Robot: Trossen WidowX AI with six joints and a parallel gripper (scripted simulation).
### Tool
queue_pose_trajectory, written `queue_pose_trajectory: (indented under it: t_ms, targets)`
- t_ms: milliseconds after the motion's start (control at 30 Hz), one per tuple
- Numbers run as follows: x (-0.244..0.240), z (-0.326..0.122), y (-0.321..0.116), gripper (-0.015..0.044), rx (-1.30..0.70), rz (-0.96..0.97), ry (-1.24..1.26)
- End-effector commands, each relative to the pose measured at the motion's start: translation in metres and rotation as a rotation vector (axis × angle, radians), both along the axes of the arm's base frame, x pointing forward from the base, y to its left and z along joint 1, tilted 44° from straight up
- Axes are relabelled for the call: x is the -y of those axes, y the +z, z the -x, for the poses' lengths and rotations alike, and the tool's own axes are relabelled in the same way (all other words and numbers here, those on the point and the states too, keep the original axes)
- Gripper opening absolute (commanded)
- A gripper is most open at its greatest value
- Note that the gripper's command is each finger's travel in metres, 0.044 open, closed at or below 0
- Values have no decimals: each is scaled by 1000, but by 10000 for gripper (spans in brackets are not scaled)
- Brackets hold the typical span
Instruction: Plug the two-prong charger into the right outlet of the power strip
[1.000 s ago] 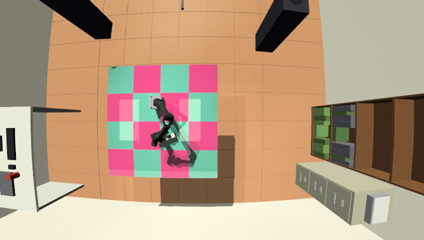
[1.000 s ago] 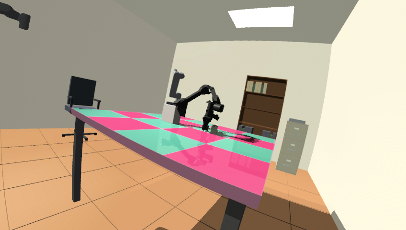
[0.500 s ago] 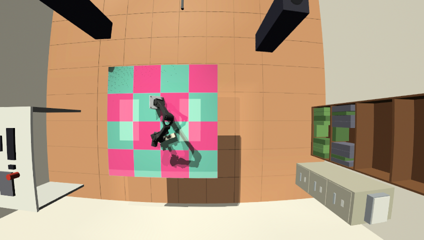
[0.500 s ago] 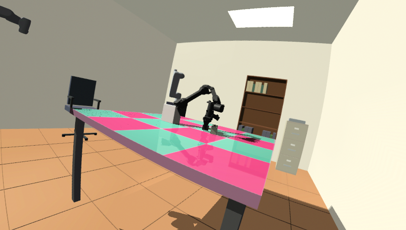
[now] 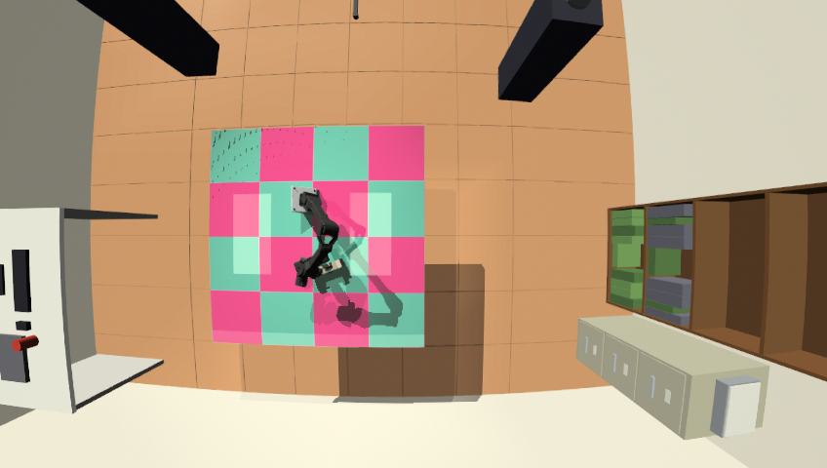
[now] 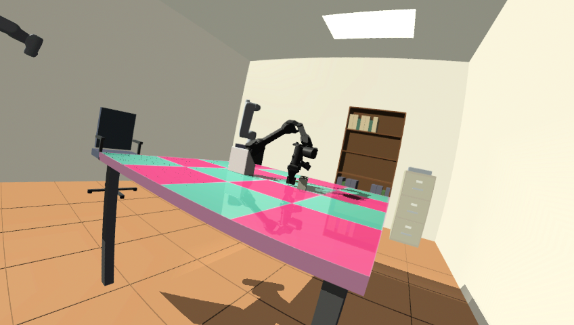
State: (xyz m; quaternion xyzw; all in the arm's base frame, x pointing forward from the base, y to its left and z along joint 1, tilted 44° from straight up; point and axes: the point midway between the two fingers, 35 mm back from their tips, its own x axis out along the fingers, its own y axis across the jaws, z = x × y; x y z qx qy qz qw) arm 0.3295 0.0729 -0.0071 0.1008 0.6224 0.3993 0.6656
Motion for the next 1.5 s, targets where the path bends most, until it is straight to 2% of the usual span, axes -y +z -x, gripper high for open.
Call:
queue_pose_trajectory:
  t_ms: [0, 1467]
  targets:
    - [-1, -1, 1, 0, -4, -6, -5]
    - [-3, -8, 3, 0, -3, -6, -5]
